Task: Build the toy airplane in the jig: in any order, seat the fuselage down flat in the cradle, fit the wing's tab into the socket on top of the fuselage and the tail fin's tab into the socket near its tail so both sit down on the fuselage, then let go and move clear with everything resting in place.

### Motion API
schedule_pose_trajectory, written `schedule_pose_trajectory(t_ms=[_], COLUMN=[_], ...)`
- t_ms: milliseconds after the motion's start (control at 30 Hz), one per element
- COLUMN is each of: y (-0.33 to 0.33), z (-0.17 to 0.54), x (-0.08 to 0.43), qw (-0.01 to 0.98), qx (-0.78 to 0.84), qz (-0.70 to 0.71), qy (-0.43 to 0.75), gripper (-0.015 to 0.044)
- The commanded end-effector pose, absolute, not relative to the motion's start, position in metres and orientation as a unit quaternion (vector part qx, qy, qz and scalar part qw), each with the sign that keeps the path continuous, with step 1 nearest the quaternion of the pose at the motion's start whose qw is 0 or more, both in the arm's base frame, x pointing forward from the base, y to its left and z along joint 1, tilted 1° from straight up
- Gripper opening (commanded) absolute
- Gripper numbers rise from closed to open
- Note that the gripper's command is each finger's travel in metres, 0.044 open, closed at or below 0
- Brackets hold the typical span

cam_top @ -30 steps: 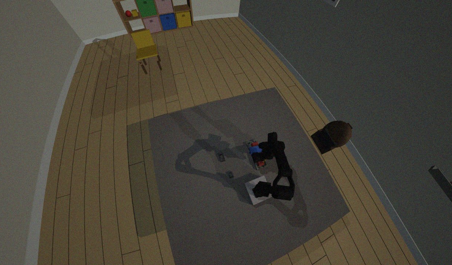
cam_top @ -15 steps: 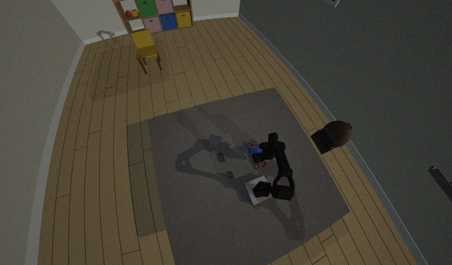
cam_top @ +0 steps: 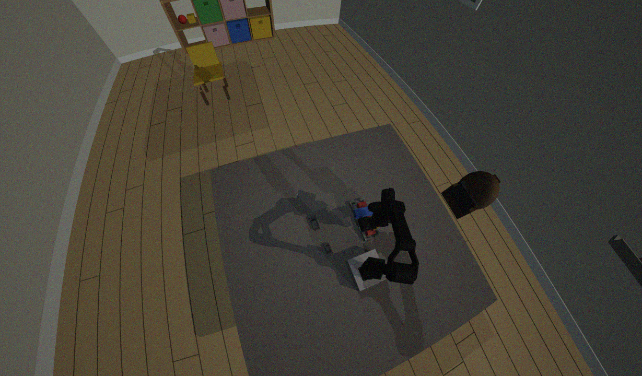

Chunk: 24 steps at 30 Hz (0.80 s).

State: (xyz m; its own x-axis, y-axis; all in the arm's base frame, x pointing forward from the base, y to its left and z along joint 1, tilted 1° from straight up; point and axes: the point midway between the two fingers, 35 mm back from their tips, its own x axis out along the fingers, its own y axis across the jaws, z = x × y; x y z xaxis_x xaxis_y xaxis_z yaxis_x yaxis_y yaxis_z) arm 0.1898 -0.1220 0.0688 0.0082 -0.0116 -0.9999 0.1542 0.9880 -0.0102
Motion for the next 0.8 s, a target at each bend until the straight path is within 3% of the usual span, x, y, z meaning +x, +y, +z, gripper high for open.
schedule_pose_trajectory(t_ms=[0,767], y=[-0.123,-0.123], z=[0.064,0.028], x=[0.189,0.188], qw=[0.706,0.706], qx=[0.049,0.049], qz=[-0.058,-0.058], qy=[0.704,0.704], gripper=[0.0065,0.0065])
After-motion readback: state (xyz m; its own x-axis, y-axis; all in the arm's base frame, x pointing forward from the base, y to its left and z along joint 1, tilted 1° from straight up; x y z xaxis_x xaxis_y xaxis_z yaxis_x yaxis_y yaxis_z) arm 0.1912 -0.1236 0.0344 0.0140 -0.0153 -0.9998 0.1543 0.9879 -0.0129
